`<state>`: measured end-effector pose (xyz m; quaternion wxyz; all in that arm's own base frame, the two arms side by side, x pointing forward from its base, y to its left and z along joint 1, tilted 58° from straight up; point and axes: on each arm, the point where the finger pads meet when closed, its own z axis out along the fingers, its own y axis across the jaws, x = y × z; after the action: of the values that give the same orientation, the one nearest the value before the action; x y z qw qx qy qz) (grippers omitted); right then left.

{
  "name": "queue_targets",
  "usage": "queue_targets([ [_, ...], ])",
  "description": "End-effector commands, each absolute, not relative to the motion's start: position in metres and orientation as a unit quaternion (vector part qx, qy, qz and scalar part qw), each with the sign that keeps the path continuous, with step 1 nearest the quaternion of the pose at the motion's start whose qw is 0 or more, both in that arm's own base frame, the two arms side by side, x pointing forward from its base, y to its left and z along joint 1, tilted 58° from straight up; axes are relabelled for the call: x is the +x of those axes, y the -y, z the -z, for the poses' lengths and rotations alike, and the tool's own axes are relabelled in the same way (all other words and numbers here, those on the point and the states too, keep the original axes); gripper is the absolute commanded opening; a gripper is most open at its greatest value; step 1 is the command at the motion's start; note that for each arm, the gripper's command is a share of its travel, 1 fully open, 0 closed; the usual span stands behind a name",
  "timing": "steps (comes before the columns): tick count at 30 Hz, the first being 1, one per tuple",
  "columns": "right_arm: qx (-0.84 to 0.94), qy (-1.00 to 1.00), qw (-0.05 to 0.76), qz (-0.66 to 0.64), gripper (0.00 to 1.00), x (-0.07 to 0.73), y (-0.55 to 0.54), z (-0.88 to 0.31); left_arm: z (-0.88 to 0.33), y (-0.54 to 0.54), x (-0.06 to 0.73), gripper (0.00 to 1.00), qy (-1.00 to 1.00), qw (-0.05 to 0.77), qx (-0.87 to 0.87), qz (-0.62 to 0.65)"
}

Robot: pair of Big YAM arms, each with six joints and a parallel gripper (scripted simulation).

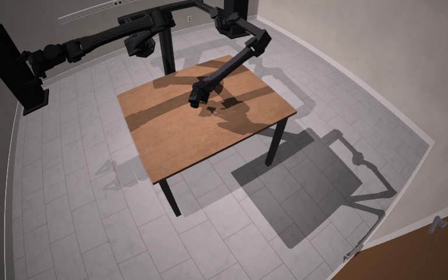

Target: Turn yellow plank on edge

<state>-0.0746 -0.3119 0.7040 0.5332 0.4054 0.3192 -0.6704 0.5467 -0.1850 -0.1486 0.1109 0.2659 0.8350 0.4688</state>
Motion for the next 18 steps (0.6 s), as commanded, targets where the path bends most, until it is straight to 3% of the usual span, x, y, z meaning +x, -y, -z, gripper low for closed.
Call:
queue_targets([
  [1,0.412,-0.319,0.523,0.675,1.00,-0.080,0.307,-0.699,0.136,0.197,0.551,0.66,-0.830,0.121,0.281,-0.466],
  [18,0.412,-0.319,0.523,0.675,1.00,-0.080,0.307,-0.699,0.138,0.179,0.551,0.66,-0.820,0.191,0.315,-0.438],
])
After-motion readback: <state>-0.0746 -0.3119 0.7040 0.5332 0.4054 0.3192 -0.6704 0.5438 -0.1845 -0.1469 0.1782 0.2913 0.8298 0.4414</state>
